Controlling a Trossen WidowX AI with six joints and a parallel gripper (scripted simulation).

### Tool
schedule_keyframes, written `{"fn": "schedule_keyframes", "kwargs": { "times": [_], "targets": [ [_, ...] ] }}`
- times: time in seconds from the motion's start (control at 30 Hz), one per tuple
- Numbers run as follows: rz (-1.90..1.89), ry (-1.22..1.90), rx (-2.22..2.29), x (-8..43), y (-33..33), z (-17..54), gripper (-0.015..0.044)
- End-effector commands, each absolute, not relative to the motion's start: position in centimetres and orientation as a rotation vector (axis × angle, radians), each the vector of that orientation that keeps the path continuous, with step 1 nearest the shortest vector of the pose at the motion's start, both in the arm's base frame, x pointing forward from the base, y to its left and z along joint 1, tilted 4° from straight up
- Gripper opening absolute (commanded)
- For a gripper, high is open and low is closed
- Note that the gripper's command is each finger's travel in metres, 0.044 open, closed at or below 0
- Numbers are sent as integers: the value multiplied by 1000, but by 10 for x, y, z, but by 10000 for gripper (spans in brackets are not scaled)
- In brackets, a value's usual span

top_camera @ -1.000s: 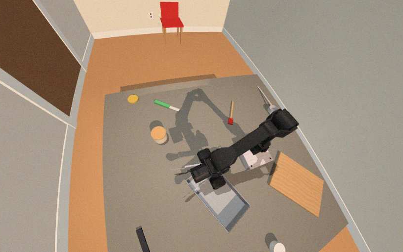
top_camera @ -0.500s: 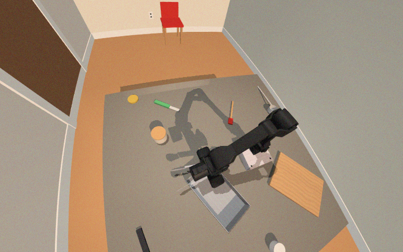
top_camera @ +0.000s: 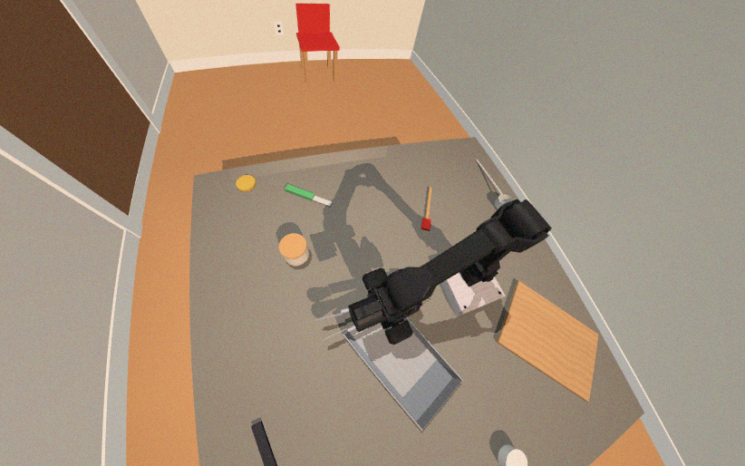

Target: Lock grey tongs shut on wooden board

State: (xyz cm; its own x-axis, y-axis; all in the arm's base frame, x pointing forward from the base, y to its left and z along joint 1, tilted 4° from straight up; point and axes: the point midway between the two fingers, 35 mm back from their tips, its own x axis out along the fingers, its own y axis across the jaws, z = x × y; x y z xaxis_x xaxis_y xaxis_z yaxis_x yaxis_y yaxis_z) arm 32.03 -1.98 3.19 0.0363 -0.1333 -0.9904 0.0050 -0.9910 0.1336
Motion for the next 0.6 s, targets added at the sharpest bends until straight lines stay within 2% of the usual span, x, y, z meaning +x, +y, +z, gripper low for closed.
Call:
{"fn": "schedule_keyframes", "kwargs": {
  "times": [0.0, 0.57],
  "targets": [
    [-2126, -34, 2194, 319, 2, 31, 147],
    [-2126, -34, 2194, 319, 2, 31, 33]
  ]
}}
